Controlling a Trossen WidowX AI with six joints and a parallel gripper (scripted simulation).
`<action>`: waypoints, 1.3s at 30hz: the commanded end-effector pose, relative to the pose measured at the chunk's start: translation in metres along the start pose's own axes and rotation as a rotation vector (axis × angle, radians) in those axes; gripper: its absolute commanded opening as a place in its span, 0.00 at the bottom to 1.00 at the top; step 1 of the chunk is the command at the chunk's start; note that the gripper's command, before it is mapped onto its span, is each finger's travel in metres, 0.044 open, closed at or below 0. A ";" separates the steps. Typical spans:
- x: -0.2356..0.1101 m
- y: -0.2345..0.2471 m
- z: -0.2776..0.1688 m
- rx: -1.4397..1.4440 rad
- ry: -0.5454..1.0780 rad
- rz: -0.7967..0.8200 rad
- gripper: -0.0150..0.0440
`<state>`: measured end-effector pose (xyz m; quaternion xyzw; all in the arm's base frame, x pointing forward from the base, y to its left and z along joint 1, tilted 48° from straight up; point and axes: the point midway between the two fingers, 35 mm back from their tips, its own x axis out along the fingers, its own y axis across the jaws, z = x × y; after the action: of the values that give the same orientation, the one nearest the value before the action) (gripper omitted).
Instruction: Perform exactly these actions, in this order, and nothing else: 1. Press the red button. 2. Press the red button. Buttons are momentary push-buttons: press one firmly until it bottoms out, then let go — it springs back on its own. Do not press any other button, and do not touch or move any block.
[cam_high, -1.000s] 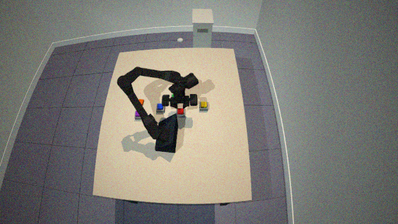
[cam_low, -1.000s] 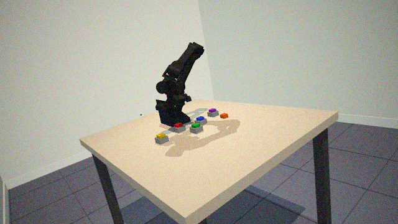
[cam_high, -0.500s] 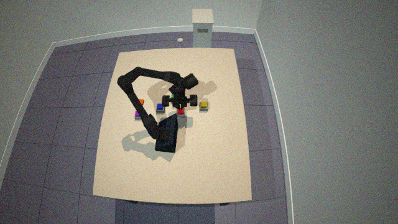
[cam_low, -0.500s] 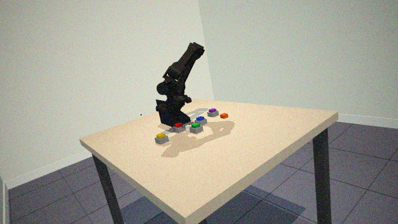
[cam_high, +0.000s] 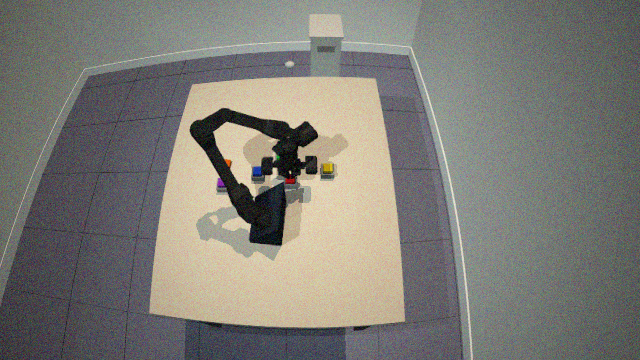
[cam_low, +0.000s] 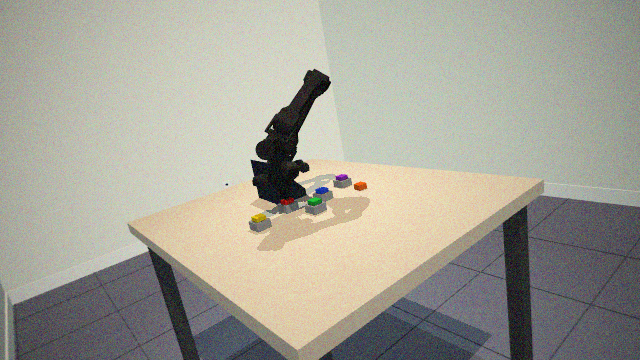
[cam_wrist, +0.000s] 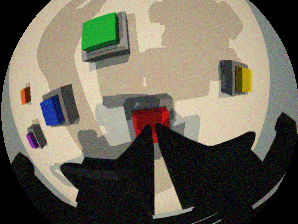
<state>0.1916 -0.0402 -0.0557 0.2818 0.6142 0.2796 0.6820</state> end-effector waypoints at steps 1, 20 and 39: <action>0.006 0.001 -0.001 0.009 0.000 0.007 0.29; 0.006 0.001 -0.001 0.009 0.000 0.007 0.29; -0.014 0.000 -0.001 0.009 0.001 0.006 0.29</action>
<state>0.1899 -0.0551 -0.0427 0.2831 0.6142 0.2790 0.6817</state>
